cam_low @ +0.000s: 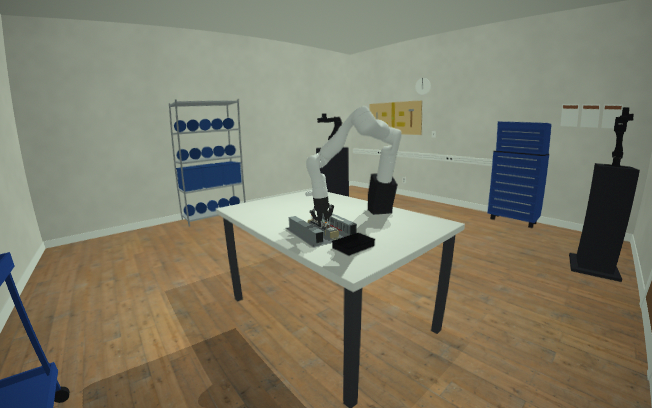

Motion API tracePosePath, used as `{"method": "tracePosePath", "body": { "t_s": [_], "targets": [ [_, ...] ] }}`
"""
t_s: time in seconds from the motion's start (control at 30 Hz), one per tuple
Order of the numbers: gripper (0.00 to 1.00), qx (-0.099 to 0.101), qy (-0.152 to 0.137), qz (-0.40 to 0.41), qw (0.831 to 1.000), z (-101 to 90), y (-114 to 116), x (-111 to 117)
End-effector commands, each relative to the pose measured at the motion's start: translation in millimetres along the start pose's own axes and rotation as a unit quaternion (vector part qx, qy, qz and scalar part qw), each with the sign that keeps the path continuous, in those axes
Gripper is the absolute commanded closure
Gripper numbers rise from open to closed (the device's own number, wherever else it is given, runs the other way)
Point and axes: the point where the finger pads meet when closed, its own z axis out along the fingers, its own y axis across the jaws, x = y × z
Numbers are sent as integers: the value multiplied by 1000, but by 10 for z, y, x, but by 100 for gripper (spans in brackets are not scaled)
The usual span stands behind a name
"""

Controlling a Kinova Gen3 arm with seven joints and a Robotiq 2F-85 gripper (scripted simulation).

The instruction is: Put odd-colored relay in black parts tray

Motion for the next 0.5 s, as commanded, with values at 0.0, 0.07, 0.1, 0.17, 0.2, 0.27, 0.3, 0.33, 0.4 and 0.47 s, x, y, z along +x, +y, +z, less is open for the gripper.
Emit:
{"method": "tracePosePath", "body": {
  "t_s": [0.0, 0.07, 0.1, 0.17, 0.2, 0.27, 0.3, 0.33, 0.4, 0.47],
  "targets": [
    [100, 0, 0, 0, 1000, -7, -5, 1],
    [100, 0, 0, 0, 1000, -7, -5, 1],
    [100, 0, 0, 0, 1000, -7, -5, 1],
    [100, 1, 0, 0, 1000, -7, -5, 0],
    [100, 2, 0, 0, 1000, -7, -5, 0],
    [100, 5, 0, 0, 1000, -7, -4, 0],
    [100, 6, 0, 0, 1000, -7, -3, 0],
    [100, 8, 0, 0, 1000, -7, -2, 0],
    [100, 11, 0, 0, 1000, -7, 0, 0],
    [100, 13, 0, 0, 1000, -8, 1, 0]
  ]
}}
